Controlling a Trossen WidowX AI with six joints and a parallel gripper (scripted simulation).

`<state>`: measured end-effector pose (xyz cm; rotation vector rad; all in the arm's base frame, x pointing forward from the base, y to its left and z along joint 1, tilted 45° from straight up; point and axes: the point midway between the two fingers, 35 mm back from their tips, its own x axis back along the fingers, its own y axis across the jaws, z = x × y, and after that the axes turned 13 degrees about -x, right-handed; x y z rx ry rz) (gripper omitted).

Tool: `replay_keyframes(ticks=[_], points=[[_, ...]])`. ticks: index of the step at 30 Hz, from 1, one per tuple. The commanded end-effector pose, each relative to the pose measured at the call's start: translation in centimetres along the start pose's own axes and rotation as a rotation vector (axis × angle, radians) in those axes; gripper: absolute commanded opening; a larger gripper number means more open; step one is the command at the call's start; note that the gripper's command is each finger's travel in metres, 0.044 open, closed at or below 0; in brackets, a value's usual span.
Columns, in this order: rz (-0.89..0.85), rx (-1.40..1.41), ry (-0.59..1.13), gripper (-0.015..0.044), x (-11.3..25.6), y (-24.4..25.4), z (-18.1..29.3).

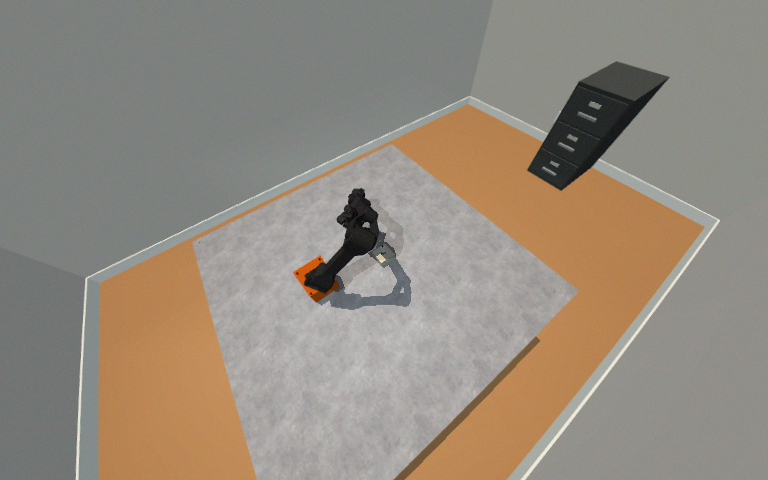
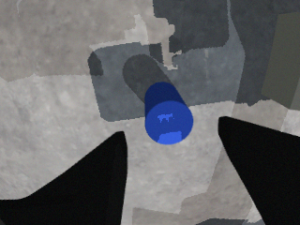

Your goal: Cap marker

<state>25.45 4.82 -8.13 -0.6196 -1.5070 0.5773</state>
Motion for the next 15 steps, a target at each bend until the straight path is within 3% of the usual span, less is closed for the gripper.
replay_keyframes(ticks=[1,15], points=[[0.008,0.005,0.001,0.0247,-0.8,0.0,0.0],[0.006,0.008,0.002,0.0247,-3.0,0.0,0.0]])
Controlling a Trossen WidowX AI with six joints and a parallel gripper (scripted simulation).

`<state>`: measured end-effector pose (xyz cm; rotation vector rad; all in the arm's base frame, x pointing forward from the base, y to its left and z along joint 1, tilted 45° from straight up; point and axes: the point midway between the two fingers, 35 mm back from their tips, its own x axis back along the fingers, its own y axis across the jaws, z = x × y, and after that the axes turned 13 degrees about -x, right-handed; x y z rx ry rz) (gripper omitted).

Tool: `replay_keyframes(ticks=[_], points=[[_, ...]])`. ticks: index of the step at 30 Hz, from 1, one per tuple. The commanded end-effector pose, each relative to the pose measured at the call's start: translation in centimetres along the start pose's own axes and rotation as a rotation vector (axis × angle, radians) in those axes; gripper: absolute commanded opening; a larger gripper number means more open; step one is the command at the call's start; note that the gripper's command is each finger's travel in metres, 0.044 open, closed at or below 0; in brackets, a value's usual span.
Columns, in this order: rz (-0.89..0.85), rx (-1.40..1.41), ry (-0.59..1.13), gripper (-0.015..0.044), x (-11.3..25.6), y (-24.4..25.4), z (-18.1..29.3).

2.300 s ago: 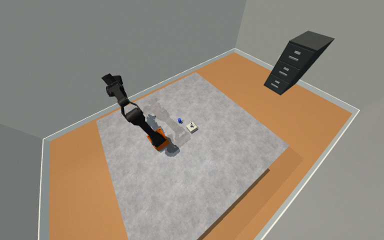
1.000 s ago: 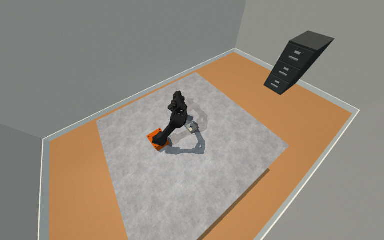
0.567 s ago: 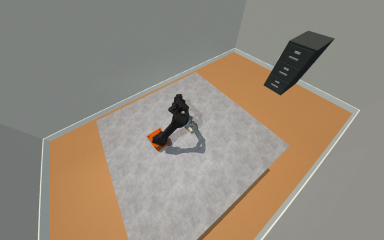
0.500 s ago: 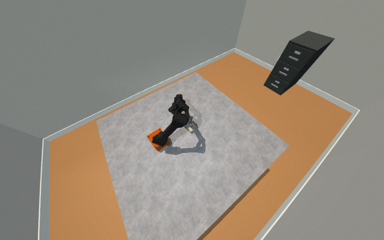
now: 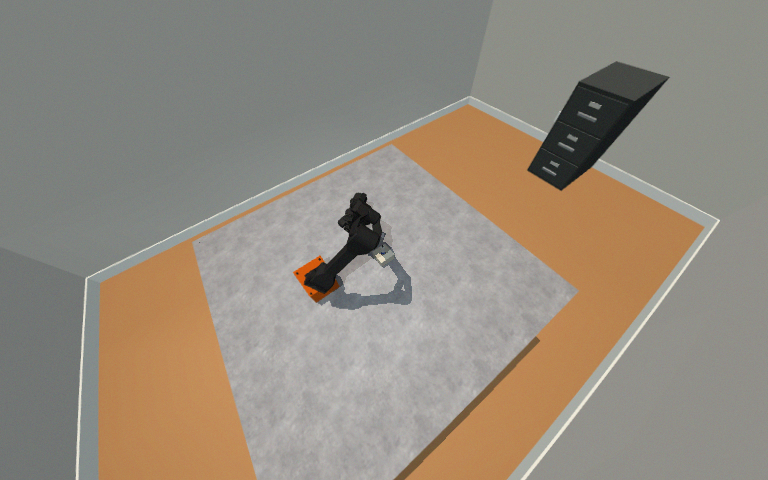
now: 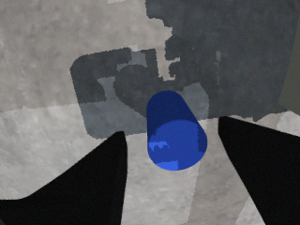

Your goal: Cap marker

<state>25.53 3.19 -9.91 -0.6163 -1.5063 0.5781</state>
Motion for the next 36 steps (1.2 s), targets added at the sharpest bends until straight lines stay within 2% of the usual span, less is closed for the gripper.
replay_keyframes(ticks=[1,14,18,27,30,36], points=[[0.008,0.005,0.002,0.0247,-0.8,-0.1,0.1],[0.012,0.002,0.001,0.0247,-2.6,-0.2,0.2],[0.012,0.002,0.001,0.0142,-2.6,-0.2,0.2],[0.012,0.002,0.001,0.0082,-2.6,-0.1,0.2],[0.011,0.002,0.001,0.0004,-2.1,-0.1,0.2],[0.009,0.003,0.001,0.0,-0.3,0.0,0.1]])
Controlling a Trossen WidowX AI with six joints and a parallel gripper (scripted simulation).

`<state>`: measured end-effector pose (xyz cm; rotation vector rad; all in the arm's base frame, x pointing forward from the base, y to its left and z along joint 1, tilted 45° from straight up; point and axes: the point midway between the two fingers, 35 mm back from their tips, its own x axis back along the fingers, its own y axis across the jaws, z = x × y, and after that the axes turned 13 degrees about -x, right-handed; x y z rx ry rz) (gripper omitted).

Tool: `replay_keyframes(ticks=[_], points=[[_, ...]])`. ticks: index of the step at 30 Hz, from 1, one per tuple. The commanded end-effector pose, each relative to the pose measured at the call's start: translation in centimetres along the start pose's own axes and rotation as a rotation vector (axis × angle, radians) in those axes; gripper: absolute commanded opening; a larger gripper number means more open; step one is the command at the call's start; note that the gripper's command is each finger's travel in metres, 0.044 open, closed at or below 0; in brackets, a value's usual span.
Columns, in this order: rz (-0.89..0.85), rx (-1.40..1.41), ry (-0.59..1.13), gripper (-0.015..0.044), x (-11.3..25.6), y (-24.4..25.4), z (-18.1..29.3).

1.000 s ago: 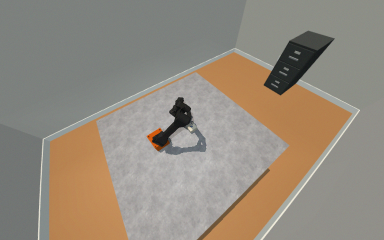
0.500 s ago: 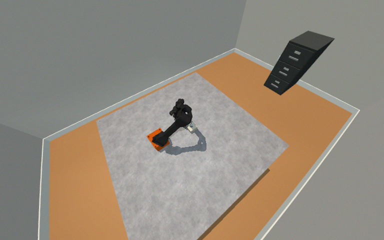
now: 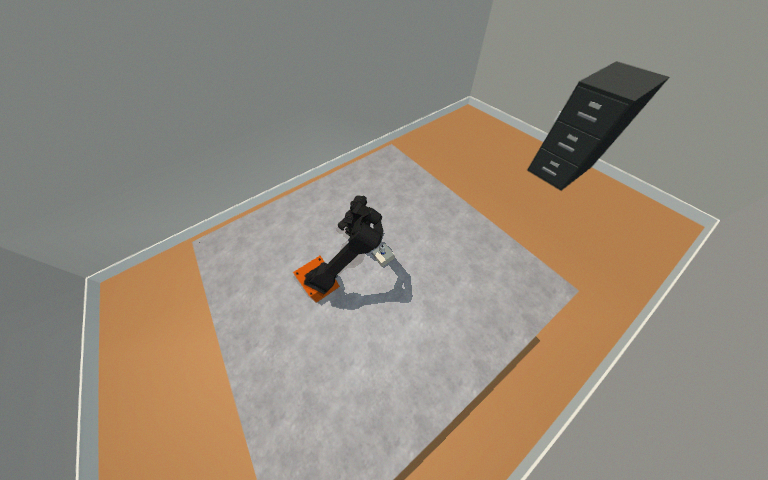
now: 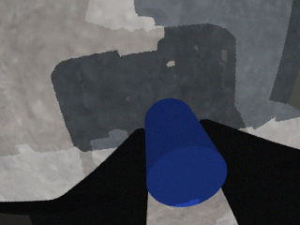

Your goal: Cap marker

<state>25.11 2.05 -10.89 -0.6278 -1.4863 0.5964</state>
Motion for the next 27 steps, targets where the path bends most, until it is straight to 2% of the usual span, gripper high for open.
replay_keyframes(ticks=[1,16,27], points=[[-0.012,-0.007,-0.011,0.0,1.5,0.2,-0.3],[-0.012,-0.007,-0.011,0.0,5.2,-0.1,-0.3],[-0.015,-0.006,-0.011,0.0,7.5,-4.2,-2.6]])
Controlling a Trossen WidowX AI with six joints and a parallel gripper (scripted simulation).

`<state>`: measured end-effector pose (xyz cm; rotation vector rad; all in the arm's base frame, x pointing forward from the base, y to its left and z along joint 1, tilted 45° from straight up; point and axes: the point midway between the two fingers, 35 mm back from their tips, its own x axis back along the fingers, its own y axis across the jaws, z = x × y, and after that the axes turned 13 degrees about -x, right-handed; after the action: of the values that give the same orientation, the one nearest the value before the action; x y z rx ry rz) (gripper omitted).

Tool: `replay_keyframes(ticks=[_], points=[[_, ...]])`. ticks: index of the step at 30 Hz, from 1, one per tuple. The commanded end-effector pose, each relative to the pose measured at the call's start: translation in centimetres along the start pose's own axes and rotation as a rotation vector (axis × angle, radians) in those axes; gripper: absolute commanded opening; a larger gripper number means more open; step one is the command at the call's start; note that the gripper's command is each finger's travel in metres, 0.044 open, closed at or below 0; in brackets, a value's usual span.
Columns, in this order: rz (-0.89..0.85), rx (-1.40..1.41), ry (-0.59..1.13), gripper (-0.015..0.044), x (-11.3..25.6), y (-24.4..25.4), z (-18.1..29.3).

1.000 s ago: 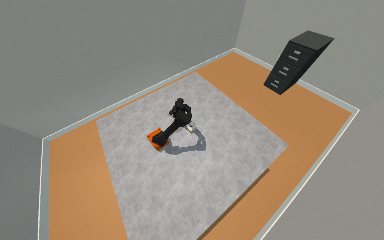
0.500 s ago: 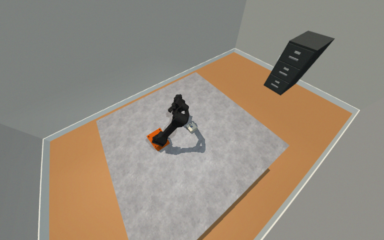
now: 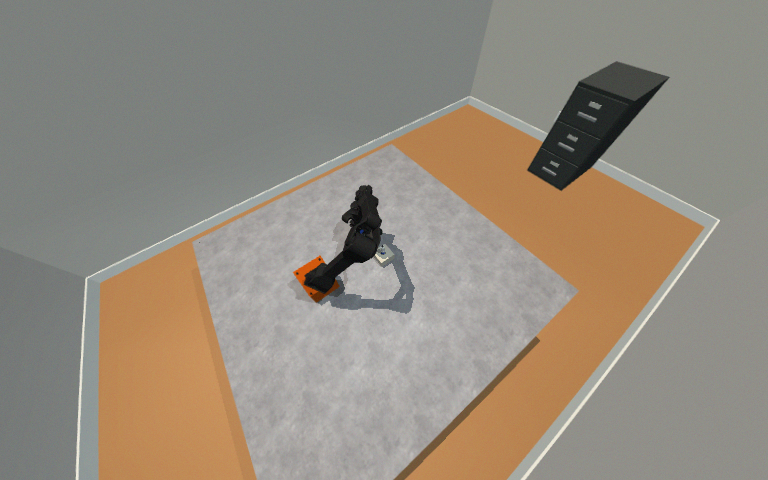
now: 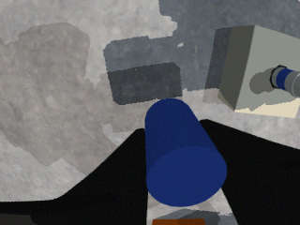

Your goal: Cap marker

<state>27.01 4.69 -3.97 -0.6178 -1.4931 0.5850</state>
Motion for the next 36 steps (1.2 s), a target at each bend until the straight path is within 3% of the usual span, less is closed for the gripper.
replay_keyframes(ticks=[1,20,36], points=[[-0.001,-0.004,-0.009,0.0,1.0,-1.6,-0.9],[0.007,-0.005,-0.008,0.0,4.6,-9.9,-3.0],[0.007,-0.005,-0.008,0.0,3.3,-10.0,-3.1]])
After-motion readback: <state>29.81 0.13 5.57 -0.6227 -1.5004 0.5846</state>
